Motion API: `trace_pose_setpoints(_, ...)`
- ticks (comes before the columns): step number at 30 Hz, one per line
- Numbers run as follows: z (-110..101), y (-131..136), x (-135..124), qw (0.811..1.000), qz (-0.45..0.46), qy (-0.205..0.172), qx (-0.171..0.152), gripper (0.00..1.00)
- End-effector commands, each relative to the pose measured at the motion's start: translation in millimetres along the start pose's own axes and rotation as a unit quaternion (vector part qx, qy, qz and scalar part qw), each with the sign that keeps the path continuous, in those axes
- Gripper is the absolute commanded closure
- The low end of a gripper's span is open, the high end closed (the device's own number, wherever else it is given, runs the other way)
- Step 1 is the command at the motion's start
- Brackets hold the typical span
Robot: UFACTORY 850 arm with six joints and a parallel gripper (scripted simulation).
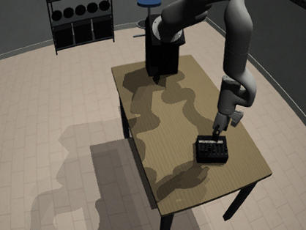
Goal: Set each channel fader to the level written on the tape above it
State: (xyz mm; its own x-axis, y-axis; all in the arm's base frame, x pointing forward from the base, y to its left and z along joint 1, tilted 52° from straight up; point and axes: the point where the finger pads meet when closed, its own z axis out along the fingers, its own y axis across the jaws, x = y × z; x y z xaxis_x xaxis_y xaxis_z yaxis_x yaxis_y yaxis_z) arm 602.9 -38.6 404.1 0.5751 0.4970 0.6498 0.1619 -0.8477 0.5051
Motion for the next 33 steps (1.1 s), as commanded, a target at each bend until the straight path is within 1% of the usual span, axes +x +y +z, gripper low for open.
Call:
trace_pose_setpoints(1,8.4,8.1,9.6,0.994,-0.112,-0.002,-0.009,0.00)
trace_pose_setpoints(2,8.4,8.1,9.6,0.994,-0.112,-0.002,-0.009,0.00)
trace_pose_setpoints(3,10.8,10.2,12.3,0.982,-0.190,-0.001,-0.015,0.00)
trace_pose_setpoints(6,18.2,16.5,20.6,0.967,-0.252,0.004,-0.020,0.00)
trace_pose_setpoints(9,25.7,22.8,29.2,0.944,-0.329,0.008,-0.026,0.00)
trace_pose_setpoints(13,35.5,30.5,40.2,0.904,-0.426,0.012,-0.035,0.00)
trace_pose_setpoints(17,44.1,37.2,50.1,0.854,-0.518,0.015,-0.044,0.00)
trace_pose_setpoints(19,44.1,37.2,50.1,0.854,-0.518,0.015,-0.044,0.00)
trace_pose_setpoints(20,46.0,38.6,52.3,0.812,-0.582,0.014,-0.051,0.00)
trace_pose_setpoints(22,49.5,41.2,56.3,0.788,-0.614,0.014,-0.054,0.00)
trace_pose_setpoints(24,52.5,43.4,59.8,0.756,-0.651,0.013,-0.058,0.00)
trace_pose_setpoints(28,56.8,46.5,64.8,0.685,-0.726,0.010,-0.066,0.00)
trace_pose_setpoints(33,59.5,48.4,67.8,0.588,-0.805,-0.001,-0.075,0.00)
